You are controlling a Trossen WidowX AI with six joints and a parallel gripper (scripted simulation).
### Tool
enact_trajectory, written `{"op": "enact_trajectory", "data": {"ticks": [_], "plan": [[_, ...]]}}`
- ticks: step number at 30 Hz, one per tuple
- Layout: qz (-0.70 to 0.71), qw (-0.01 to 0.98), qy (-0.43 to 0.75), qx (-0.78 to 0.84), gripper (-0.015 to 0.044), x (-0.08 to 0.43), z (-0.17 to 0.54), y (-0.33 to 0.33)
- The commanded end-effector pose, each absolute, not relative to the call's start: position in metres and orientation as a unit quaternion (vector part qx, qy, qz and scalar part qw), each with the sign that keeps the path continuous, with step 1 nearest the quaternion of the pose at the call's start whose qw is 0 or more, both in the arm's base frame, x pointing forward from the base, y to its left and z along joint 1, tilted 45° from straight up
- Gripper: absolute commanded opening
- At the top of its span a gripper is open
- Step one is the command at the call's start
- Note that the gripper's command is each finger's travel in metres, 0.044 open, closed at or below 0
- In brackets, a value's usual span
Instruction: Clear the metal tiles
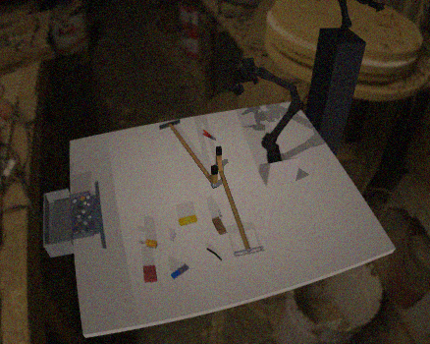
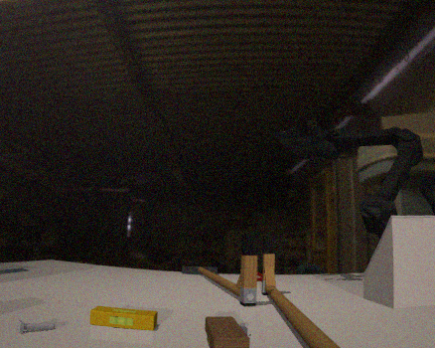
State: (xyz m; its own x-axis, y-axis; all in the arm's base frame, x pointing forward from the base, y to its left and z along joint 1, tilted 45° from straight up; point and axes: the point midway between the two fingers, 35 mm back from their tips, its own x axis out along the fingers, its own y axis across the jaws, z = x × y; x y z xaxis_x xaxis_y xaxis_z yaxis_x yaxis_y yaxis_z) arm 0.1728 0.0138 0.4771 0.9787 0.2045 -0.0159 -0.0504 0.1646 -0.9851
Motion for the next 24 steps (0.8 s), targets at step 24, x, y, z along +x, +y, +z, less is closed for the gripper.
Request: {"op": "enact_trajectory", "data": {"ticks": [24], "plan": [[-0.022, 0.58, -0.077, -0.81, 0.044, 0.121, 0.495, 0.051]]}}
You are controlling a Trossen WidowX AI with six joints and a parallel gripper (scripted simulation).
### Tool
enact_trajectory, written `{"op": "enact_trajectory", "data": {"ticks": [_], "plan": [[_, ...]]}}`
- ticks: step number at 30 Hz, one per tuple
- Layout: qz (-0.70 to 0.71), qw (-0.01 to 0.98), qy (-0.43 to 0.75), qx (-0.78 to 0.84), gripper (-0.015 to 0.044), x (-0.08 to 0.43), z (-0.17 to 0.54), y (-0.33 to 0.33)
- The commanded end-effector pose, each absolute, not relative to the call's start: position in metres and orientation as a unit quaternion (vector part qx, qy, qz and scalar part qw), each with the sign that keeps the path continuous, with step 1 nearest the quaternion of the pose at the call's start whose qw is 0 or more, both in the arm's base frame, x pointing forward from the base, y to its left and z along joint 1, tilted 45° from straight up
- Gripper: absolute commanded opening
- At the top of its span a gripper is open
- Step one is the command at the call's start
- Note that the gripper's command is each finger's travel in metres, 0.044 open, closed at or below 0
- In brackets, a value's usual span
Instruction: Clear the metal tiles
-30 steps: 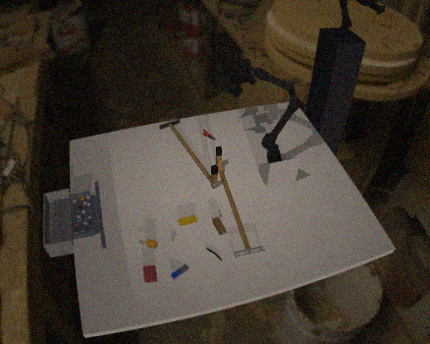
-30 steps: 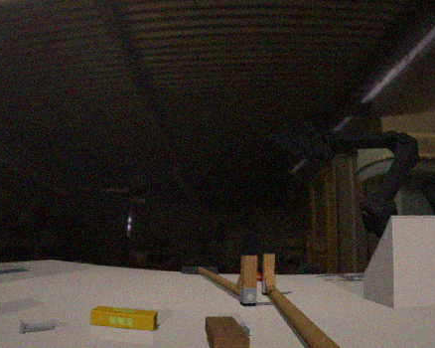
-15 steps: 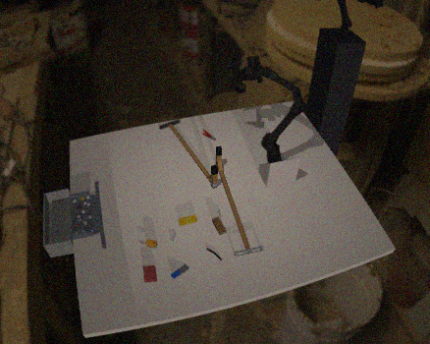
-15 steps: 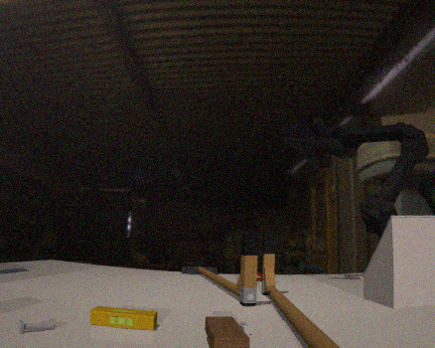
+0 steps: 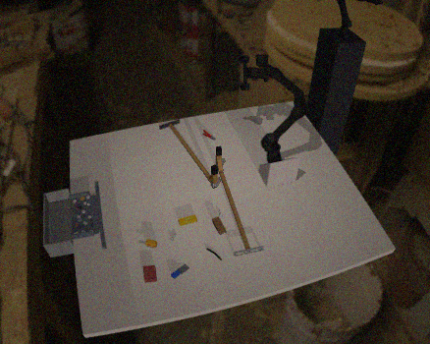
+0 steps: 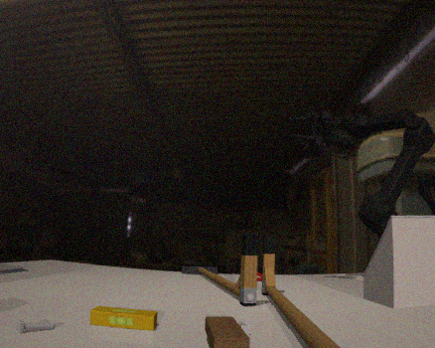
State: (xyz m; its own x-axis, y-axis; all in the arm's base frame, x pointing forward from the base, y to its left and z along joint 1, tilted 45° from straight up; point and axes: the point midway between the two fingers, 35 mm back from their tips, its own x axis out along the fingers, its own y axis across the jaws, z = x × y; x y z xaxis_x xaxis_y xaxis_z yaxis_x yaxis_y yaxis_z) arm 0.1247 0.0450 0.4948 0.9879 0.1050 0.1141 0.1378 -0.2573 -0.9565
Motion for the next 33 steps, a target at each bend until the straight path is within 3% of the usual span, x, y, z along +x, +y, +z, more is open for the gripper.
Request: {"op": "enact_trajectory", "data": {"ticks": [1, 16, 33], "plan": [[-0.025, 0.572, -0.076, -0.816, 0.044, 0.12, 0.495, 0.053], [-0.055, 0.473, -0.061, -0.877, 0.044, 0.11, 0.493, 0.079], [-0.028, 0.684, -0.02, -0.729, 0.0, 0.137, 0.485, 0.016]]}}
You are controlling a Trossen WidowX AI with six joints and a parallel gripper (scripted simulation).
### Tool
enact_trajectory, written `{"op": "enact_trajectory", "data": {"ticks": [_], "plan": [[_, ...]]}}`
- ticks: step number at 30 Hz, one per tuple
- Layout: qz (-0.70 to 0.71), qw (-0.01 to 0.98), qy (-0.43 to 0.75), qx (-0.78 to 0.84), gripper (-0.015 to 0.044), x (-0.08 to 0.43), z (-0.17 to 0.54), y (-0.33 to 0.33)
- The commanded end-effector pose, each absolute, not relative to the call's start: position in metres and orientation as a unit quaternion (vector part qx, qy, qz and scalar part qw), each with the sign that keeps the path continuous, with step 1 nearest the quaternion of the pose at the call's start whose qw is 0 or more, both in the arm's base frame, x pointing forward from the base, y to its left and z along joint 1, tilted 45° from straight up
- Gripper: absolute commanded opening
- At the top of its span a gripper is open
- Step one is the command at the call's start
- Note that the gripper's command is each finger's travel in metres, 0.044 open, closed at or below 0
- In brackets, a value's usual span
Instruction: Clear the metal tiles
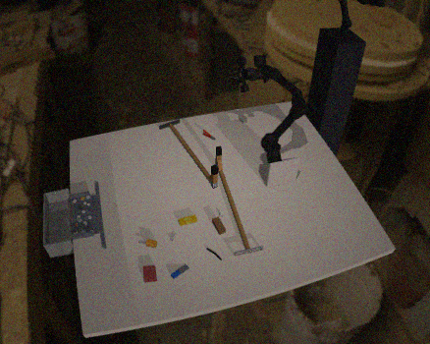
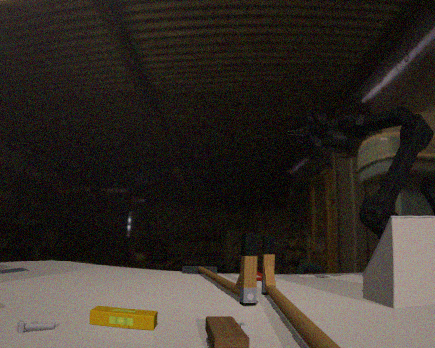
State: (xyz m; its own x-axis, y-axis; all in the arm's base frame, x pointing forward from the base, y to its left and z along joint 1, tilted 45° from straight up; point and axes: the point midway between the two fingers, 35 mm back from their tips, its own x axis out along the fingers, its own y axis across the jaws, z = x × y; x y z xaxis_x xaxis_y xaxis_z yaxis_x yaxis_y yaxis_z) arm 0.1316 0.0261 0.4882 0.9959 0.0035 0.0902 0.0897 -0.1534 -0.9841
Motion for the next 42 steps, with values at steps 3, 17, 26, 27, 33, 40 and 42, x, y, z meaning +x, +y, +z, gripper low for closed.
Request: {"op": "enact_trajectory", "data": {"ticks": [3, 17, 26, 27, 33, 40, 42], "plan": [[-0.022, 0.718, -0.008, -0.696, 0.0, 0.144, 0.481, 0.005], [0.009, 0.845, 0.064, -0.531, 0.0, 0.18, 0.451, -0.037], [0.025, 0.897, 0.125, -0.424, 0.0, 0.205, 0.424, -0.055], [0.026, 0.901, 0.132, -0.412, 0.0, 0.207, 0.421, -0.056], [0.032, 0.921, 0.178, -0.344, 0.0, 0.223, 0.401, -0.064], [0.033, 0.933, 0.235, -0.269, 0.0, 0.24, 0.376, -0.069], [0.033, 0.935, 0.252, -0.249, 0.0, 0.245, 0.368, -0.07]]}}
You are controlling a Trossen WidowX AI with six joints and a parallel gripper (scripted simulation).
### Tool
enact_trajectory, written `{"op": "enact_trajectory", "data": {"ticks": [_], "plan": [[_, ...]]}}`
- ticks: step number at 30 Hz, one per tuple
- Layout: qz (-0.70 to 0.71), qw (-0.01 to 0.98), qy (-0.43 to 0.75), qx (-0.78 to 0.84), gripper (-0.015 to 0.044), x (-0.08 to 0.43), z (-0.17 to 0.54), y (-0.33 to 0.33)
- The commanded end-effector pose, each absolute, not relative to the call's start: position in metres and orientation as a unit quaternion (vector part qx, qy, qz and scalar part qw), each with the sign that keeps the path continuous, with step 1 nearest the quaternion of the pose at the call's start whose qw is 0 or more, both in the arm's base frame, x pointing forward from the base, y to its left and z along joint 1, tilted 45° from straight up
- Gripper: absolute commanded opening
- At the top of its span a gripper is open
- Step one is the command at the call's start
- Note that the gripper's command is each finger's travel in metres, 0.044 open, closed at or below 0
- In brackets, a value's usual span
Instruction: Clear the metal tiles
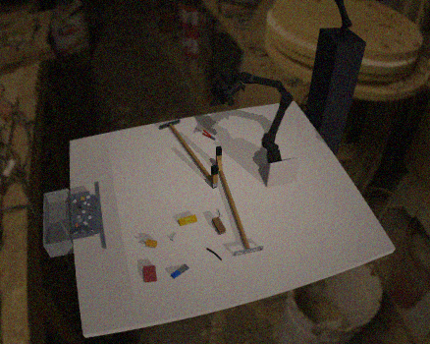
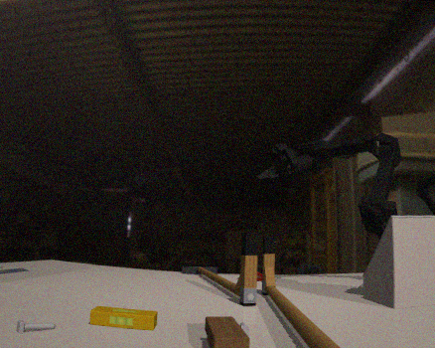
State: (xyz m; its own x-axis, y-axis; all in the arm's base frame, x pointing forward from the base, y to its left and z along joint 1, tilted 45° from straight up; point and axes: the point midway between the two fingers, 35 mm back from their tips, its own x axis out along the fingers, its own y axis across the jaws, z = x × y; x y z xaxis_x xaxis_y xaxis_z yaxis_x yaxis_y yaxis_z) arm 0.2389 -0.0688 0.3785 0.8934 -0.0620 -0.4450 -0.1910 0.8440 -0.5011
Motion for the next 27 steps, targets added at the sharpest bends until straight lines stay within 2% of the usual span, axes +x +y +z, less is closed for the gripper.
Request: {"op": "enact_trajectory", "data": {"ticks": [1, 27], "plan": [[0.032, 0.935, 0.26, -0.239, 0.0, 0.247, 0.364, -0.07], [-0.039, 0.881, 0.469, -0.045, 0.0, 0.284, 0.27, -0.062]]}}
